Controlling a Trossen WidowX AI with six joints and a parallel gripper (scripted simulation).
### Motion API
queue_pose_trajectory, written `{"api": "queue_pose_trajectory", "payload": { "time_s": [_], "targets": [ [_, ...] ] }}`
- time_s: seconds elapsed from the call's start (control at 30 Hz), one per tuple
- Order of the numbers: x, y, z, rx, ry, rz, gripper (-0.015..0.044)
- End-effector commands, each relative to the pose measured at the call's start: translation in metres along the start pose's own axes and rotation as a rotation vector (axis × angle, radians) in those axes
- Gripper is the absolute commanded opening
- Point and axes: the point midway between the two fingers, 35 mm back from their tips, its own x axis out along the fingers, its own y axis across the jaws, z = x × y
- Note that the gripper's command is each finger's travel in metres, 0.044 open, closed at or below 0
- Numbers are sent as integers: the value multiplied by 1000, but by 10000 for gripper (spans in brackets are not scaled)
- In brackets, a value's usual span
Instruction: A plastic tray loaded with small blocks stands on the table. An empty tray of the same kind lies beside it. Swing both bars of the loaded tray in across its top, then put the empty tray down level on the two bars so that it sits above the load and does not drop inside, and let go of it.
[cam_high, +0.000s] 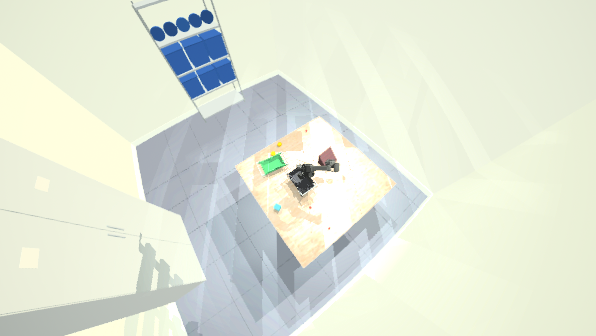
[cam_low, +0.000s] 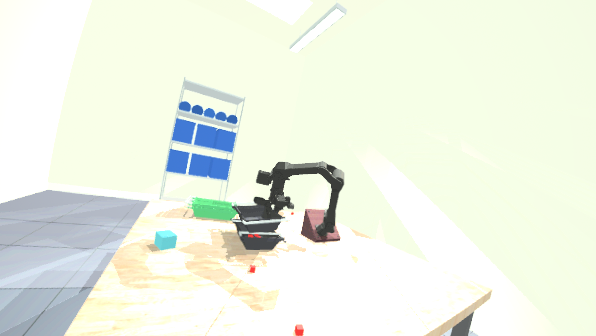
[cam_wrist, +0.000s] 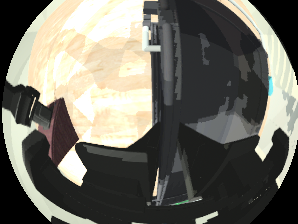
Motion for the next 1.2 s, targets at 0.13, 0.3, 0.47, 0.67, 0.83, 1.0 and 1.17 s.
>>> {"api": "queue_pose_trajectory", "payload": {
  "time_s": [0.13,0.3,0.47,0.67,0.83,1.0,1.17],
  "targets": [
    [5,2,2,-2,-2,11,0],
    [14,6,6,-4,-5,29,0],
    [14,7,6,-4,-5,30,0],
    [14,7,6,-4,-5,30,0],
    [14,7,6,-4,-5,30,0],
    [14,7,6,-4,-5,30,0],
    [14,7,6,-4,-5,30,0]
  ]
}}
